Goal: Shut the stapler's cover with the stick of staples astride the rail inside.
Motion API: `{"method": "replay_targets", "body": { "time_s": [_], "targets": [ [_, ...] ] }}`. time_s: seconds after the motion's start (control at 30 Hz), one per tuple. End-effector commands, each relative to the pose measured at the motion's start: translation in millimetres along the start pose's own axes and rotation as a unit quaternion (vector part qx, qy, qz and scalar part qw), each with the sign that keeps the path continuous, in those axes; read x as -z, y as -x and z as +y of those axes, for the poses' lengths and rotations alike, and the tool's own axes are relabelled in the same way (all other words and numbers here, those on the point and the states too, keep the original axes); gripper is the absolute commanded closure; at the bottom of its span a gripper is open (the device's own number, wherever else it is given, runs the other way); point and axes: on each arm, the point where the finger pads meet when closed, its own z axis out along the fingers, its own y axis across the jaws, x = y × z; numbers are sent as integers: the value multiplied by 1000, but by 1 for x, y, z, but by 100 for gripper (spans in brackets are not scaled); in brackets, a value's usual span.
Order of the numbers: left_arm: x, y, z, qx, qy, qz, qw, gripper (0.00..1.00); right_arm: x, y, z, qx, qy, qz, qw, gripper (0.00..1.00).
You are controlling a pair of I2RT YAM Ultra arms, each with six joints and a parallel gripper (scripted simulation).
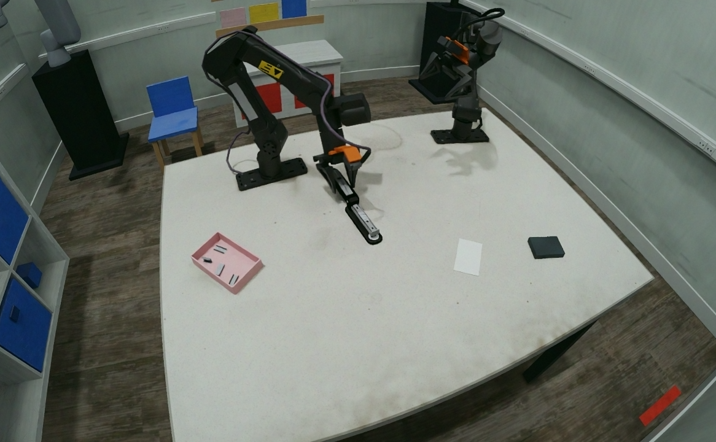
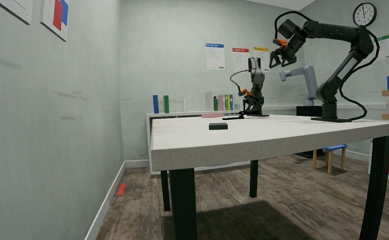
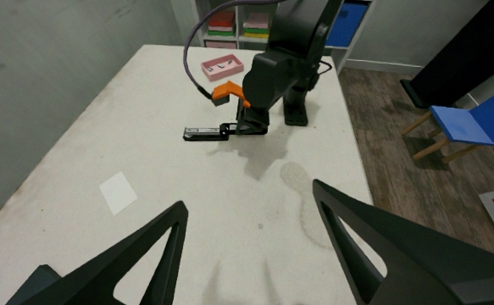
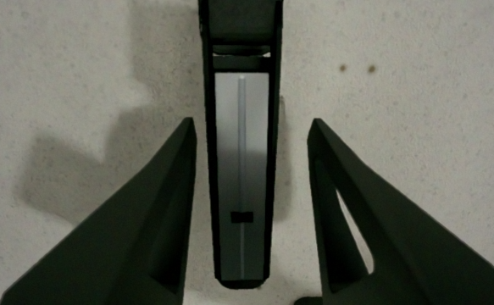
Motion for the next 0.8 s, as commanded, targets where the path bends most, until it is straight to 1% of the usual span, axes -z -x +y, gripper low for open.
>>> {"method": "replay_targets", "body": {
  "time_s": [0.0,0.1,0.43,0.47,0.53,0.57,0.63,0.67,0.77],
  "targets": [
    [6,11,-3,-10,-3,-13,1000,0,-7,6,5,-1,8,-7,1000,50],
    [6,11,-3,-10,-3,-13,1000,0,-11,6,6,-1,8,-8,1000,50],
    [6,11,-3,-10,-3,-13,1000,0,-9,9,7,-3,9,-12,1000,50],
    [6,11,-3,-10,-3,-13,1000,0,-9,9,7,-3,9,-12,1000,58],
    [6,11,-3,-10,-3,-13,1000,0,-9,9,7,-4,9,-12,1000,58],
    [6,11,-3,-10,-3,-13,1000,0,-9,9,7,-4,9,-12,1000,63],
    [6,11,-3,-10,-3,-13,1000,0,-9,9,7,-3,8,-11,1000,63],
    [6,11,-3,-10,-3,-13,1000,0,-8,8,7,-3,10,-11,1000,67],
    [6,11,-3,-10,-3,-13,1000,0,-8,8,7,-3,10,-11,1000,67]
  ]
}}
